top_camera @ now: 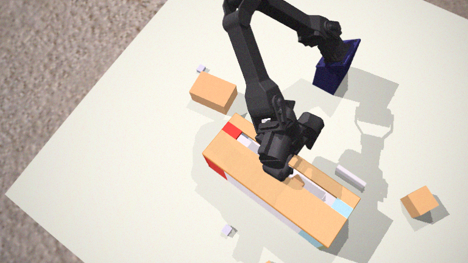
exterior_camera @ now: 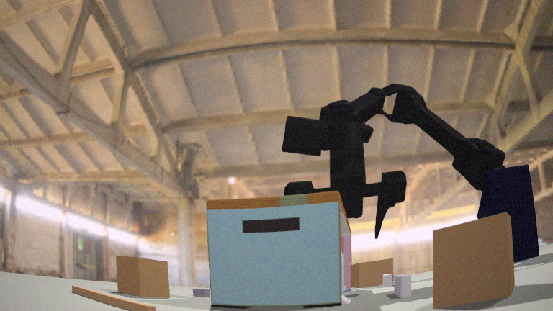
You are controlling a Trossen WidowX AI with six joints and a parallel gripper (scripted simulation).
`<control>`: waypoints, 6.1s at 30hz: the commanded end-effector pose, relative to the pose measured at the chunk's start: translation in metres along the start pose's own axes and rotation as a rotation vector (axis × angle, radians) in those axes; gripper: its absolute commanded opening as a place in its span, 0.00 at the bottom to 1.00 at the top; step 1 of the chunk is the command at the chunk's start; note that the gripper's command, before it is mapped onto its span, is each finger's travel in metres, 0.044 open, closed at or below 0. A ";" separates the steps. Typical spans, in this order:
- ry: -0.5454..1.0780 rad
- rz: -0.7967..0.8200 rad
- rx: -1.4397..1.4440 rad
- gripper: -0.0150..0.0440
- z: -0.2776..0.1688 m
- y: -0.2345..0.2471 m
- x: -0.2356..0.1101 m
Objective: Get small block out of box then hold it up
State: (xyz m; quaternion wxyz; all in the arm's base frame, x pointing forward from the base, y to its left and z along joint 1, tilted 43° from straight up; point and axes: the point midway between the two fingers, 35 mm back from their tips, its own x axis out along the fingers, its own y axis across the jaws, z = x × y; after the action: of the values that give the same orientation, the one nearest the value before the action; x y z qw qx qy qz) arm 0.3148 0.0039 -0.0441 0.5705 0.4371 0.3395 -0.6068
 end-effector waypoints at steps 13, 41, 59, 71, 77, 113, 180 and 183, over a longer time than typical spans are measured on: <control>0.002 -0.004 0.001 0.93 -0.009 -0.001 0.004; 0.002 -0.003 0.001 0.93 -0.013 -0.001 0.005; 0.003 -0.003 0.001 0.93 -0.031 -0.001 0.012; 0.004 -0.003 0.001 0.93 -0.045 -0.001 0.016; 0.005 -0.003 0.001 0.93 -0.057 -0.001 0.020; 0.012 0.005 0.000 0.93 -0.119 0.001 -0.025; -0.419 -0.912 -3.922 0.74 -0.178 -0.034 -0.017; -0.393 -1.049 -4.049 0.74 -0.179 -0.035 -0.017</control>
State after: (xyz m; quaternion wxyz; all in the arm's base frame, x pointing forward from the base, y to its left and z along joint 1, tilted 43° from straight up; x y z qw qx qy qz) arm 0.3163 0.1740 -0.0847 -0.3487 0.7218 -0.5345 -0.2677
